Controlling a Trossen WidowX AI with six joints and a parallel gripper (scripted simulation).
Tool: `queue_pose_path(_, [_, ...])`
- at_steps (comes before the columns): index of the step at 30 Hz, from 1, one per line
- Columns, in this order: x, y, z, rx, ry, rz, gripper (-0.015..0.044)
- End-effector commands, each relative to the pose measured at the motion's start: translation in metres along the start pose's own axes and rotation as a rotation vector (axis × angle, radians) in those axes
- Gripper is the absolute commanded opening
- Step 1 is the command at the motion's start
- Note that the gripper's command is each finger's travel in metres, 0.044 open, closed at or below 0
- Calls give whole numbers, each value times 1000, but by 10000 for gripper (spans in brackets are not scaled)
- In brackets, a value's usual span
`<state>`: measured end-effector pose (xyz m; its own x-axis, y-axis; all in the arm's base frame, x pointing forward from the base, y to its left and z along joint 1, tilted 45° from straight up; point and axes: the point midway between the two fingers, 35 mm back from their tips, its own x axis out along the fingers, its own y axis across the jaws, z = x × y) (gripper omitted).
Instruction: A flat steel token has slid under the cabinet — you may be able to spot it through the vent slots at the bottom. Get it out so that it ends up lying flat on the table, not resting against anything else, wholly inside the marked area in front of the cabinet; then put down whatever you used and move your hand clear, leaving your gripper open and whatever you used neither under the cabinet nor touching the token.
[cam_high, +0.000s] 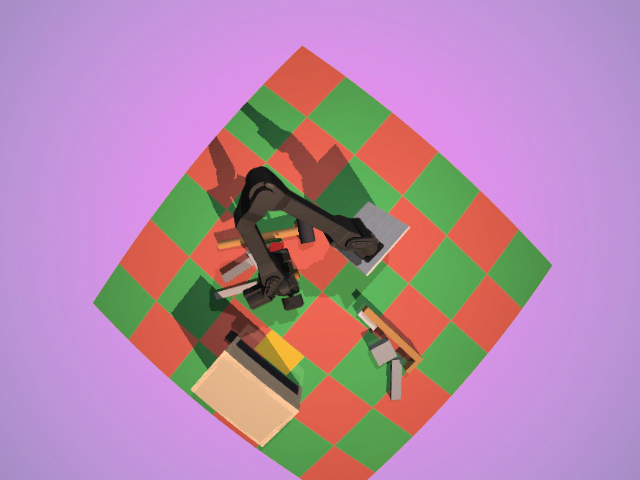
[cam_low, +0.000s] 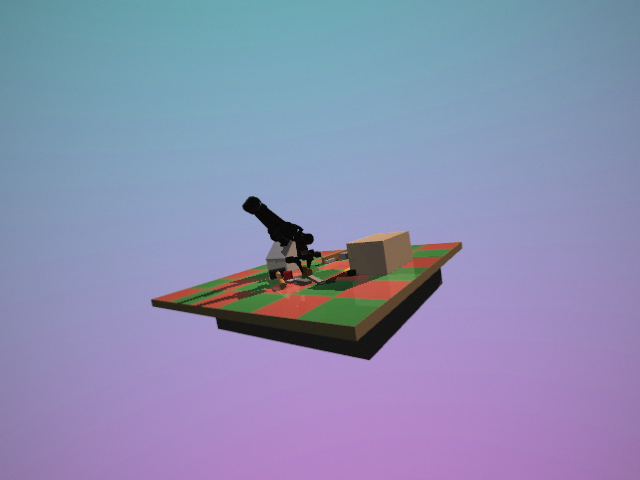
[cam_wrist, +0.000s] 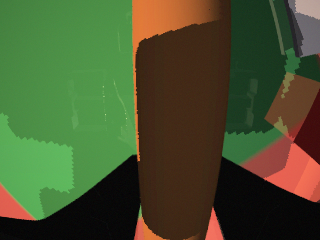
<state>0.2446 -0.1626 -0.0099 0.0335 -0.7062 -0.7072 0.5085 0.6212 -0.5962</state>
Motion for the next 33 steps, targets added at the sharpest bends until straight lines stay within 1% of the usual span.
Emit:
queue_pose_path(1, [-2, -6, 4, 4, -8, 3, 0])
queue_pose_path(22, [-2, -26, 12, 3, -9, 1, 0])
queue_pose_path(33, [-2, -26, 12, -69, -9, 1, 0])
